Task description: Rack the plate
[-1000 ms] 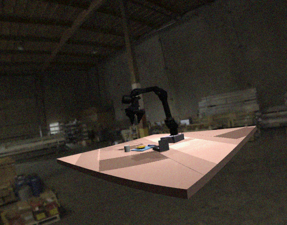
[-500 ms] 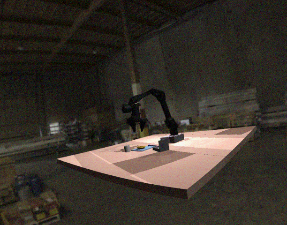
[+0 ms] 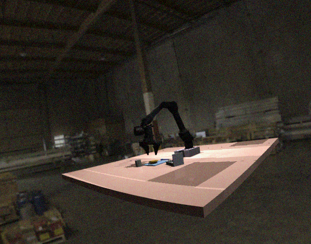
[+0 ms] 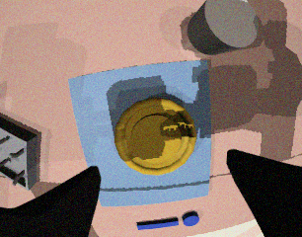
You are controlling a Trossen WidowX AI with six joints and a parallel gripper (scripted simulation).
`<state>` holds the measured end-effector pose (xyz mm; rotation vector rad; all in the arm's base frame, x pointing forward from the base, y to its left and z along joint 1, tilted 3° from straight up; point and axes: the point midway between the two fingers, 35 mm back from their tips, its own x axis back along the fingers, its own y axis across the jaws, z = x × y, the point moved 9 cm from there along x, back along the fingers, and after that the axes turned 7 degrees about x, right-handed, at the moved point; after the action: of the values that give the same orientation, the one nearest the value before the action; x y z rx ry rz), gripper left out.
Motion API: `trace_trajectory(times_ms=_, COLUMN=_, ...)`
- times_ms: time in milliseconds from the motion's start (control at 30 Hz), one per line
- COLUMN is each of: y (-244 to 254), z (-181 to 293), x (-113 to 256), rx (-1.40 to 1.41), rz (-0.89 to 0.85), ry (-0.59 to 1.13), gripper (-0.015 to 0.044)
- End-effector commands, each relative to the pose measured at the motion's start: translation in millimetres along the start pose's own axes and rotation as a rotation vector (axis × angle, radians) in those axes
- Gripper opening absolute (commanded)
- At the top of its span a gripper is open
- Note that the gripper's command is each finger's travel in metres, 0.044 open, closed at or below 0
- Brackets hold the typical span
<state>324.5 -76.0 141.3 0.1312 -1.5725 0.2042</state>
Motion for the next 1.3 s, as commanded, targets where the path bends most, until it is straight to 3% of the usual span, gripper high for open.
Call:
trace_trajectory(times_ms=0, y=0, z=1, x=-8, rx=0.005, rz=-0.002, ry=0.01, gripper=0.04)
trace_trajectory(times_ms=1267, y=3, z=0, x=-58, rx=0.005, rz=-0.002, ry=0.01, gripper=0.0393)
